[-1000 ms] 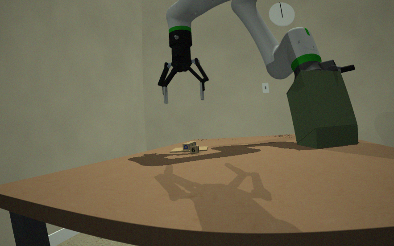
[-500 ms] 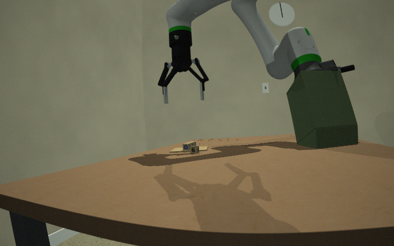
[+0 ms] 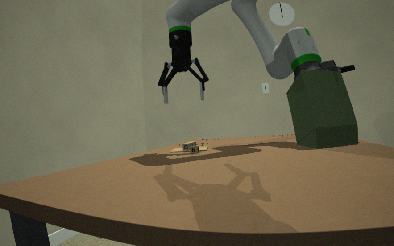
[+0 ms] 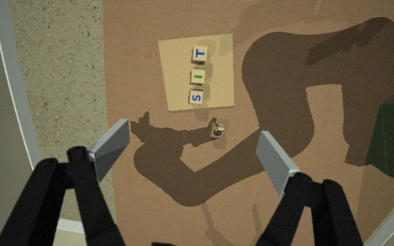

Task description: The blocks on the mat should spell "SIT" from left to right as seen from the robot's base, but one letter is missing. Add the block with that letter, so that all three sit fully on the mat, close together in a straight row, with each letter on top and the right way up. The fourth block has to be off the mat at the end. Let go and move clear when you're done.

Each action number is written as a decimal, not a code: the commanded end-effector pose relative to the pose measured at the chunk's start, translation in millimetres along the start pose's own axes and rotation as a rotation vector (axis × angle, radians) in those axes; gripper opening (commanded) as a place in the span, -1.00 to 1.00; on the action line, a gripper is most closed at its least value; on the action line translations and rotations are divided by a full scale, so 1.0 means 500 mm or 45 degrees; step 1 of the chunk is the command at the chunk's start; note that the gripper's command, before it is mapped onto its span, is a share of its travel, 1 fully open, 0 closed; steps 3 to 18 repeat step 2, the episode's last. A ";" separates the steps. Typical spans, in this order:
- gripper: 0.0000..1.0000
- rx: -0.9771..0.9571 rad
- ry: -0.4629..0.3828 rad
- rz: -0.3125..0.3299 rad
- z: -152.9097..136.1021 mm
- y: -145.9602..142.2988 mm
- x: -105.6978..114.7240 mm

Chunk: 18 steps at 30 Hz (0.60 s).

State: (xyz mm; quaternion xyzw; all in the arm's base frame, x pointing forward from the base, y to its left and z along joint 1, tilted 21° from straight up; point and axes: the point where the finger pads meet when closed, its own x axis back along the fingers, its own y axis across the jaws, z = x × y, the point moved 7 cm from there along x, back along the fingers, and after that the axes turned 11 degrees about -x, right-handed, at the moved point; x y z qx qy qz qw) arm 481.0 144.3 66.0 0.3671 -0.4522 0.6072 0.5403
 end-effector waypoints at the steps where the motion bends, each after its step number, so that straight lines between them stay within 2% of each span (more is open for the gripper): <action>1: 1.00 0.000 0.000 0.000 0.000 0.000 0.000; 18: 1.00 0.000 0.000 0.000 0.000 0.000 0.000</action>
